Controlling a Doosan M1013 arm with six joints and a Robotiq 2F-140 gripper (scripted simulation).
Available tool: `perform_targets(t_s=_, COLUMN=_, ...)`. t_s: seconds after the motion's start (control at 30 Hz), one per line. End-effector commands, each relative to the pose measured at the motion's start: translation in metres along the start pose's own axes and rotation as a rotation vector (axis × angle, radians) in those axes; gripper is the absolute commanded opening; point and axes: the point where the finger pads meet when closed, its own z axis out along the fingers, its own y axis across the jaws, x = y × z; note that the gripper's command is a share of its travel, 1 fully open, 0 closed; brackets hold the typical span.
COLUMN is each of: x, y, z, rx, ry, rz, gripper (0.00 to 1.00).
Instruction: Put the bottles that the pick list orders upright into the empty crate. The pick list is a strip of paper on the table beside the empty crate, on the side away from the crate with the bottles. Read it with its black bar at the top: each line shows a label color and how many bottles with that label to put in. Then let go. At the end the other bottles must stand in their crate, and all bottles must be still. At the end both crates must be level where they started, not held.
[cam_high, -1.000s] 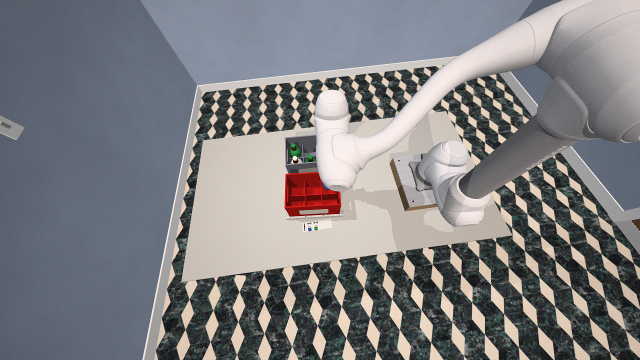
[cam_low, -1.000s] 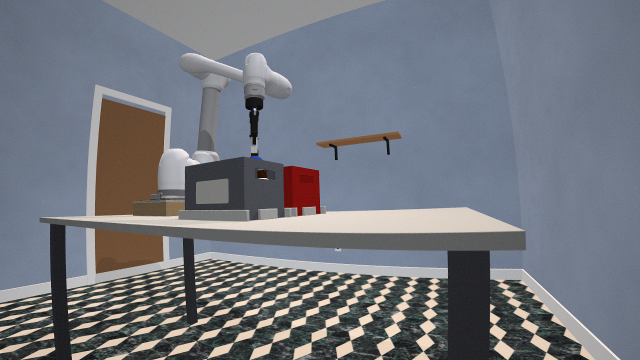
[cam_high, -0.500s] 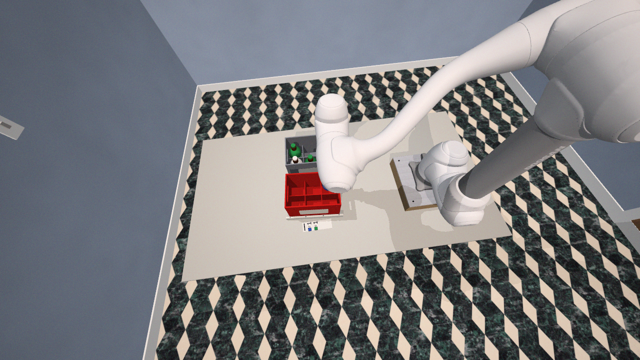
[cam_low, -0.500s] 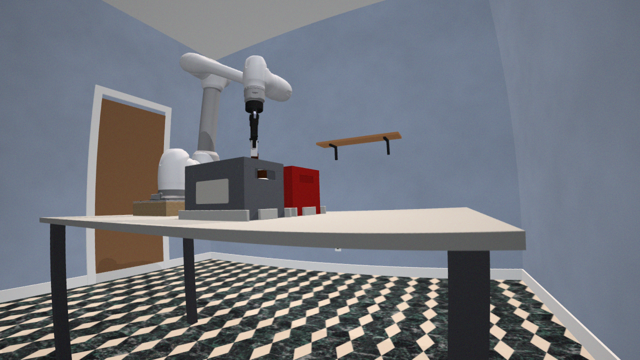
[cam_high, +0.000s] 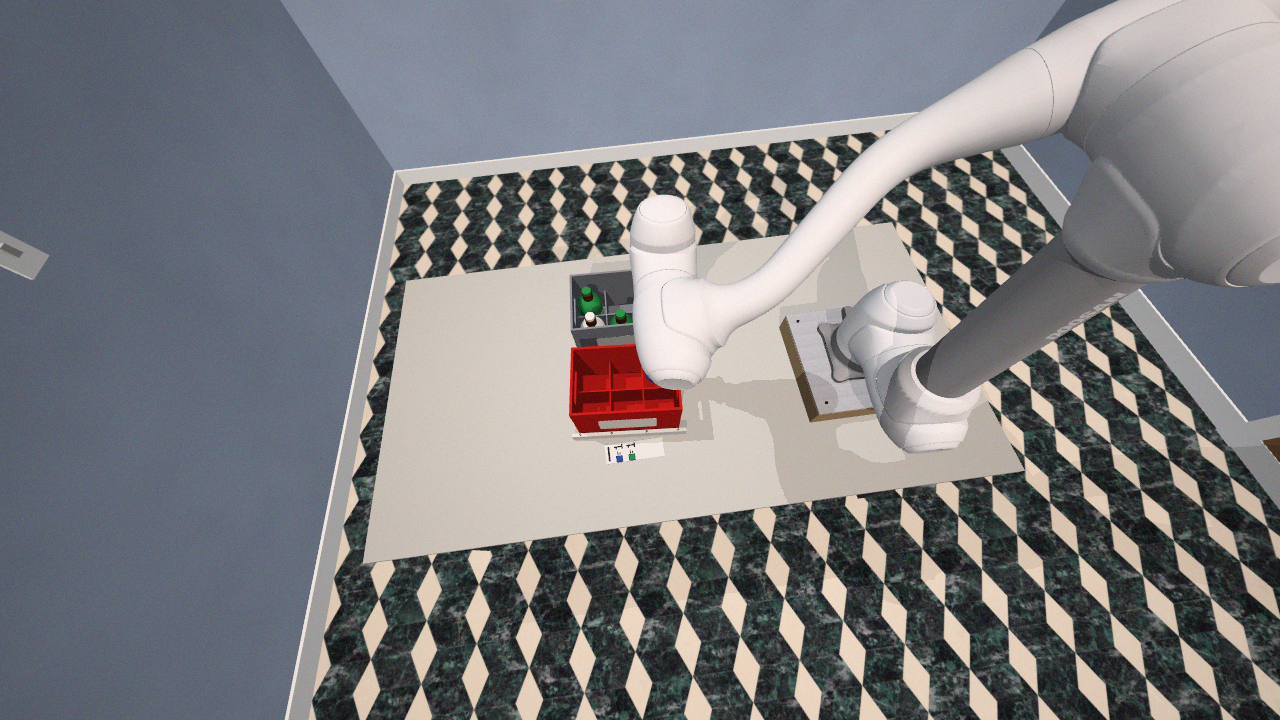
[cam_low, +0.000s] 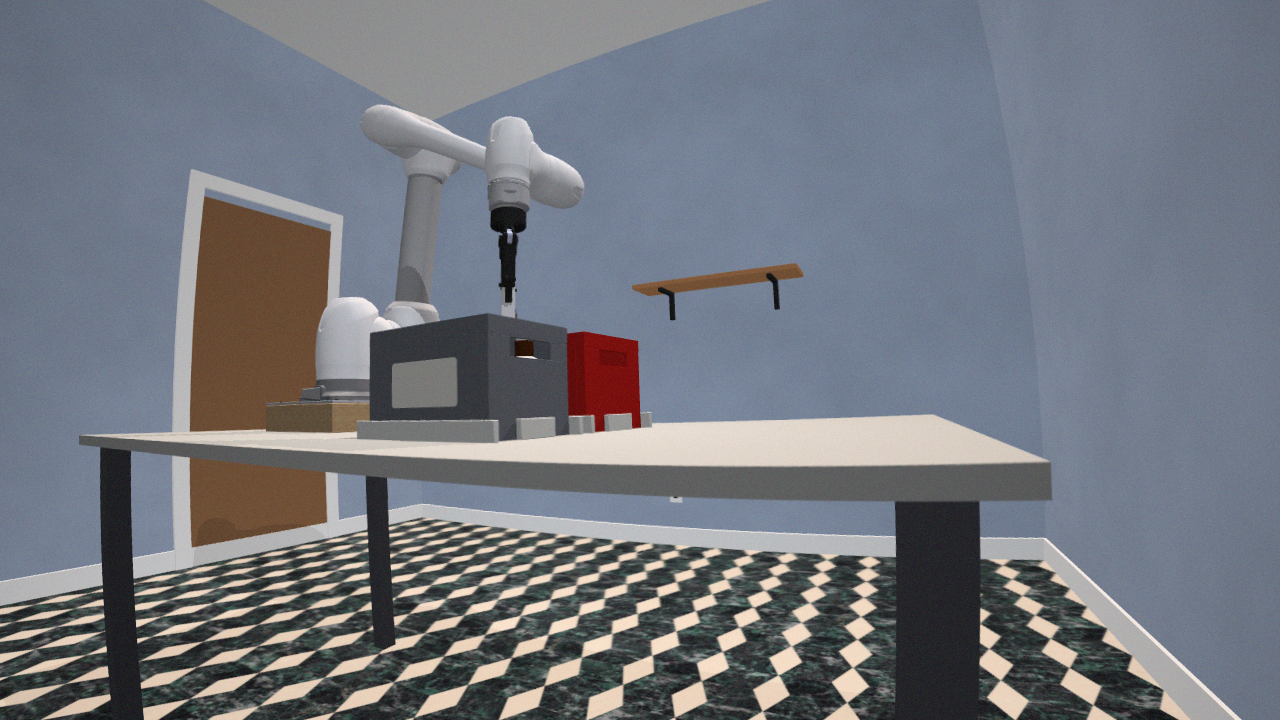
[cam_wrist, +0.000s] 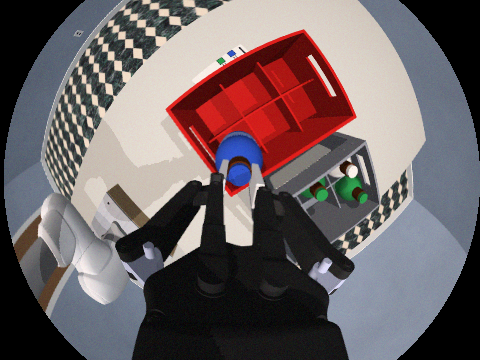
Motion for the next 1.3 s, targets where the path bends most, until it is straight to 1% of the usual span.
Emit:
perform_targets(t_s=0.0, x=0.0, y=0.0, z=0.002, rx=0.0, ry=0.0, rz=0.0, gripper=0.0)
perform_targets(t_s=1.27, x=0.0, y=0.0, z=0.036, rx=0.0, ry=0.0, rz=0.0, gripper=0.0)
